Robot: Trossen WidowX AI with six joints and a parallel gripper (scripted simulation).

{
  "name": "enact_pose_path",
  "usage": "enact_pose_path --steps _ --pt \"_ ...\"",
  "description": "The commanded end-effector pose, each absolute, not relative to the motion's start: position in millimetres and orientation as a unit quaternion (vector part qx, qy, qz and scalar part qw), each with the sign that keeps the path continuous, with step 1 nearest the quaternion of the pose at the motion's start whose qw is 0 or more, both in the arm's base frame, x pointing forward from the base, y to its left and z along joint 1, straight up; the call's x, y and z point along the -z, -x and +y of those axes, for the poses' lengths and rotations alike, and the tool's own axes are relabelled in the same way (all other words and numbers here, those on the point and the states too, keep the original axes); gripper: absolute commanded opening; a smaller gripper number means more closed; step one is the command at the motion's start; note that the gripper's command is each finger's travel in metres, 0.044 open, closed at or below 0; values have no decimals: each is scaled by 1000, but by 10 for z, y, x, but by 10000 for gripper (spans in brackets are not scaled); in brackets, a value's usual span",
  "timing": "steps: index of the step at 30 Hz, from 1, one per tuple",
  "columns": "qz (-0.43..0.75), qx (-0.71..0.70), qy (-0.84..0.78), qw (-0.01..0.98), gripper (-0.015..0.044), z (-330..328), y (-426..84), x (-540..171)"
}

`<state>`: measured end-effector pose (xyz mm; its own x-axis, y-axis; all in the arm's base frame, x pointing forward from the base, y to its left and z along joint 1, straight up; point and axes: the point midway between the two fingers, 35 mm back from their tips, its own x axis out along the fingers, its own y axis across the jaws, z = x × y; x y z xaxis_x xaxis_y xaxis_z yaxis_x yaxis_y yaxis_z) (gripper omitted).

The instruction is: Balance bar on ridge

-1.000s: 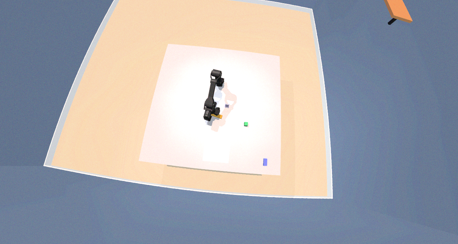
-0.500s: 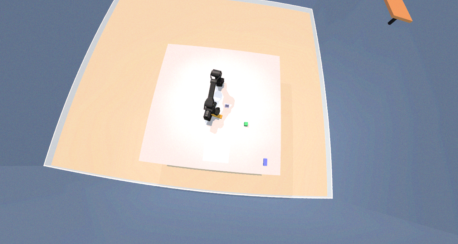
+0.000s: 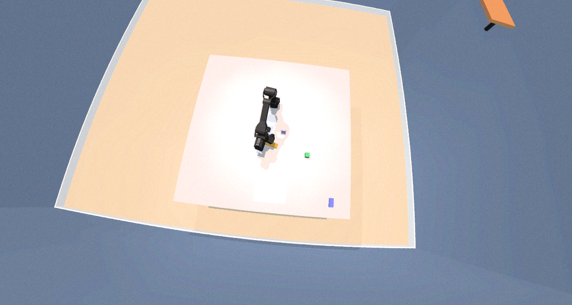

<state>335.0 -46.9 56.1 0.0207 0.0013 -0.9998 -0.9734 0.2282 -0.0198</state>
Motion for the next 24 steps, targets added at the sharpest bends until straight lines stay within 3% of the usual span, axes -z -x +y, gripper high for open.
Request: enact_pose_path --steps 1,24 --pt "545 -432 447 563 0 -474 -3379 -669" --pt "547 -433 447 560 0 -474 -3356 -1259"
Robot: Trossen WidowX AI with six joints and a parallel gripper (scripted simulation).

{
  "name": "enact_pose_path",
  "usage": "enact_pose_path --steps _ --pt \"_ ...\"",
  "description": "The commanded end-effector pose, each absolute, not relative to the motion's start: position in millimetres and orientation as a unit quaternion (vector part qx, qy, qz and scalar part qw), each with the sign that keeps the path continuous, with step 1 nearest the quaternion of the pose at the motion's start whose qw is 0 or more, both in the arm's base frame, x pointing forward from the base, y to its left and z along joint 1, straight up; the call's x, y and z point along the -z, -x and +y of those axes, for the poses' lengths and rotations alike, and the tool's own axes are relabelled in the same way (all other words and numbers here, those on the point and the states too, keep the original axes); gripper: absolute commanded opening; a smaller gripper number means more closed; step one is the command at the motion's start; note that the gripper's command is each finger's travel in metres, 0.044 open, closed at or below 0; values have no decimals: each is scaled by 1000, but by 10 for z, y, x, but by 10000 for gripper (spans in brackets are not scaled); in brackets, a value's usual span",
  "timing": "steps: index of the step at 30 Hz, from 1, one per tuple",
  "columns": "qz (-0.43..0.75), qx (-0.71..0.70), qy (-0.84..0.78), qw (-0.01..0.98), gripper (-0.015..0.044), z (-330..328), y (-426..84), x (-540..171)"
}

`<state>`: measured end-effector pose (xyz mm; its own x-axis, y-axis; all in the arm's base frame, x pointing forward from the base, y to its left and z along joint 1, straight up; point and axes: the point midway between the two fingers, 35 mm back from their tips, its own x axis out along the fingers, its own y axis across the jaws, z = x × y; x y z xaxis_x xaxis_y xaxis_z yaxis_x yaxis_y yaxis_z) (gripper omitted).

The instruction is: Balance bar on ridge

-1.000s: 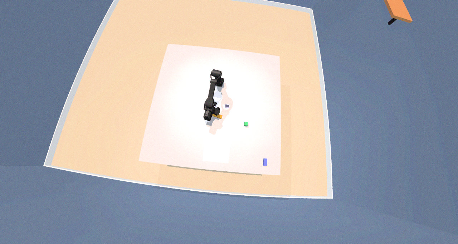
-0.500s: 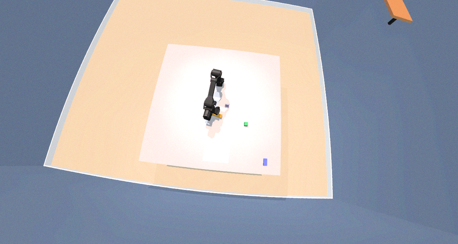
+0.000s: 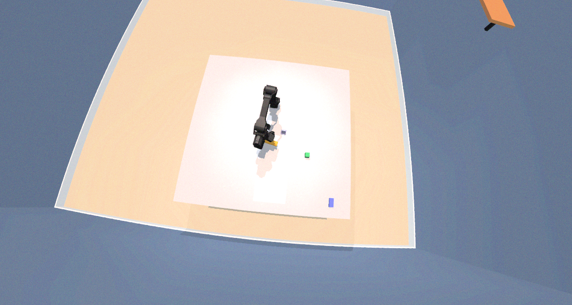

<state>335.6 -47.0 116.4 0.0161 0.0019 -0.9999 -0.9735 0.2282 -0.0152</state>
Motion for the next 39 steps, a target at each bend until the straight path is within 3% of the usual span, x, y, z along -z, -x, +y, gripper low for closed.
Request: enact_pose_path --steps 1,9,39 --pt "547 -433 447 560 0 -474 -3352 -1285" --pt "557 -421 434 570 0 -418 -3308 -1402" --pt "685 -141 141 700 0 520 -2609 -1445"
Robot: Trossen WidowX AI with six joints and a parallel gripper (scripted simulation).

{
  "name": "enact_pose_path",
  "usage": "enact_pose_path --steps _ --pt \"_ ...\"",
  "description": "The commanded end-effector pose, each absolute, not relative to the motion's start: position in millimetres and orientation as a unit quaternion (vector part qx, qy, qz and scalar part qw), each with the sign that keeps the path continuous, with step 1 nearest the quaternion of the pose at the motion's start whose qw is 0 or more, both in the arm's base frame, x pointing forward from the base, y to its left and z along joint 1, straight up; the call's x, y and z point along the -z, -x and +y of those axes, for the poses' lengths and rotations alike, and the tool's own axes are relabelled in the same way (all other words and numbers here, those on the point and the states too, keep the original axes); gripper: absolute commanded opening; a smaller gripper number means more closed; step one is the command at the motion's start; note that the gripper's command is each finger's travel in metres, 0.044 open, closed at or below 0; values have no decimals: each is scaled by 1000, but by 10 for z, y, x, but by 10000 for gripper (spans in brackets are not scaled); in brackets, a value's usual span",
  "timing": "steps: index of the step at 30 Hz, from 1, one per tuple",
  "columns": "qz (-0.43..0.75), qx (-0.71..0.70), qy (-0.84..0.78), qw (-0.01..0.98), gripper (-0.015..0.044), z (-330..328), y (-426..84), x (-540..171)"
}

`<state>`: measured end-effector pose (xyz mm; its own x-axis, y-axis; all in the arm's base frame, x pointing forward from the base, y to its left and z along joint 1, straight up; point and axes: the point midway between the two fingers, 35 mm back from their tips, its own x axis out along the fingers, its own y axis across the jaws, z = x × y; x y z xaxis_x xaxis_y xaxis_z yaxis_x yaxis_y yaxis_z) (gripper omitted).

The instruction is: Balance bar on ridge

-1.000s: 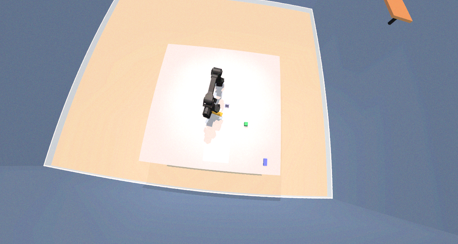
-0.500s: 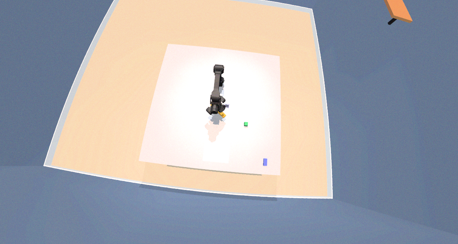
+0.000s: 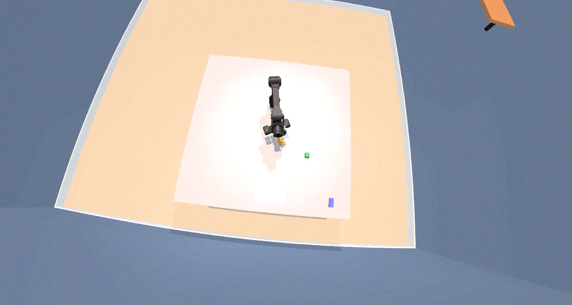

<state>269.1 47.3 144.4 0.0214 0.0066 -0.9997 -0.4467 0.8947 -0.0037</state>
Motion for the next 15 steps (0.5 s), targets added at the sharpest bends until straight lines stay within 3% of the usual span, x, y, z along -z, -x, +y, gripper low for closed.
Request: enact_pose_path --steps 1,15 --pt "687 -132 132 702 0 545 -2581 -1444" --pt "701 -11 6 713 0 893 -2177 -1413"
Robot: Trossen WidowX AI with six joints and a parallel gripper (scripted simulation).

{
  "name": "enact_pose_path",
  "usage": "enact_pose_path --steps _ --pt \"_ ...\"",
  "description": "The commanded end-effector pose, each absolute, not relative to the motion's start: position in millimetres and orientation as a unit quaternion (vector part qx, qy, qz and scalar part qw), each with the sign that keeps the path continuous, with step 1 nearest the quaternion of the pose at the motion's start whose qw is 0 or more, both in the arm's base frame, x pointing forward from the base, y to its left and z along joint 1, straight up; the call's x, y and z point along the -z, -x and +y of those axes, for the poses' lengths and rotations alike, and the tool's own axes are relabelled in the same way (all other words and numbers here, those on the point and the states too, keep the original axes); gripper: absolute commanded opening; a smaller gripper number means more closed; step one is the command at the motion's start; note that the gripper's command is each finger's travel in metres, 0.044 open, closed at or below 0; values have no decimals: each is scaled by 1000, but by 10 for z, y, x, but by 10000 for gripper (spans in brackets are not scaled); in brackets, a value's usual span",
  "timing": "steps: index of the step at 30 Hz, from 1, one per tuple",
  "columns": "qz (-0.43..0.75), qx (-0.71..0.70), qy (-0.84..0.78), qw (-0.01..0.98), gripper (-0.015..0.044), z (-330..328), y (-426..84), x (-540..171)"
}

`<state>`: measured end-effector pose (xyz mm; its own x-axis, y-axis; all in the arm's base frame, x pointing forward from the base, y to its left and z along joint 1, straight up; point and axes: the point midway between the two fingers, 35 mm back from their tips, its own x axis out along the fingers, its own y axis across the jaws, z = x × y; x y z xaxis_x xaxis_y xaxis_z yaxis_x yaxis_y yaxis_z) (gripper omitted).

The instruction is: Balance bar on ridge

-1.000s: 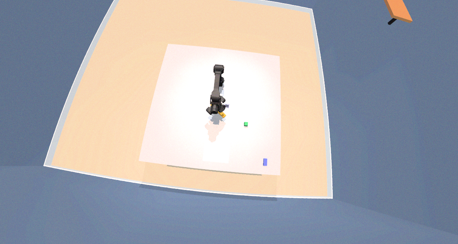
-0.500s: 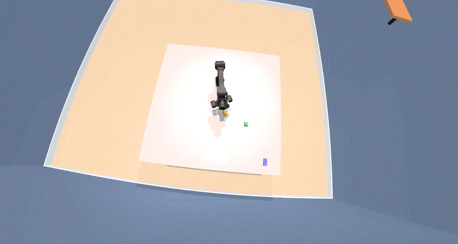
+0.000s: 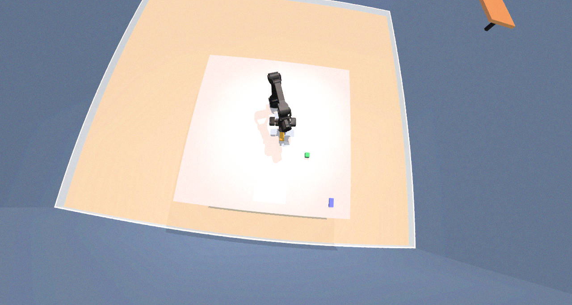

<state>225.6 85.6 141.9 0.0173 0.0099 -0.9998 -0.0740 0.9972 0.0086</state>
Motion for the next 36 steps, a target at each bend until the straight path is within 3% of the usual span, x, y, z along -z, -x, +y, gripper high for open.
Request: enact_pose_path --steps 1,36 --pt "701 -4 -2 713 0 916 -2150 -1410" --pt "701 13 -20 713 0 1021 -2089 -964"
